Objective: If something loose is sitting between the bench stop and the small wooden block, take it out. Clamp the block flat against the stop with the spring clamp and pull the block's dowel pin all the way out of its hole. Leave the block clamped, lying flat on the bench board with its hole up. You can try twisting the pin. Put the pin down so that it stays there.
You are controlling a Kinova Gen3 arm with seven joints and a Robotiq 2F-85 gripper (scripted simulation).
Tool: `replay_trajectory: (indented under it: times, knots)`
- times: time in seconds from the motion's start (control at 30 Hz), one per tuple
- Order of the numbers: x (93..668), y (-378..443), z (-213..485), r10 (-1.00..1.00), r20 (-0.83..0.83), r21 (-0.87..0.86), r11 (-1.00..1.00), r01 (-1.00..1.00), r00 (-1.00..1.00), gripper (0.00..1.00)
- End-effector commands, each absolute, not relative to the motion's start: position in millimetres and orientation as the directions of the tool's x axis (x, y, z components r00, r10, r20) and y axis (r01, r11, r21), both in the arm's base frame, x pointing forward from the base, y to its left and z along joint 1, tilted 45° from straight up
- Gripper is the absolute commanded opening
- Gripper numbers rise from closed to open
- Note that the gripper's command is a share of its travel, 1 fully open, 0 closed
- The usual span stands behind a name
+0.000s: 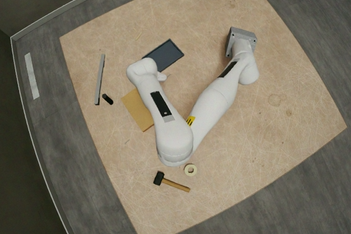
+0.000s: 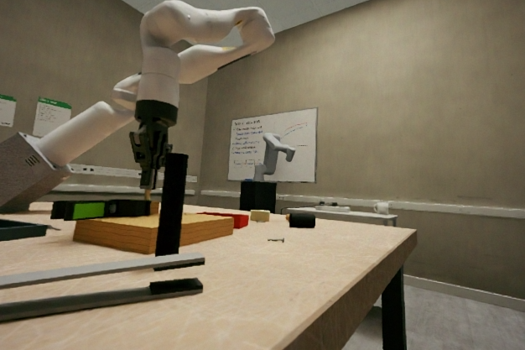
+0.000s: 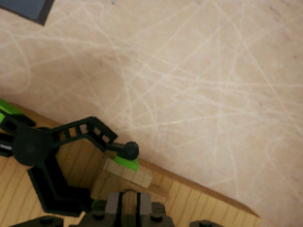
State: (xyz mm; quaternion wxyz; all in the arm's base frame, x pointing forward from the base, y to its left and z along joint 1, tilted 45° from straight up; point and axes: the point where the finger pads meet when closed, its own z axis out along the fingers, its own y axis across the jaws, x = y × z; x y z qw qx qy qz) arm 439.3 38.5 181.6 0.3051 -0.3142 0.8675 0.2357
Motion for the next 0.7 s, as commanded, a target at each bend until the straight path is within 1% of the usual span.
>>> replay_trajectory:
  times: [0.0,0.67]
  knots:
    - [439.5,37.9,182.1,-0.399,-0.677,0.218,0.694,-0.687,-0.618,0.1]
    - [439.5,37.9,182.1,-0.38,-0.671,0.237,0.704,-0.669,-0.637,0.1]
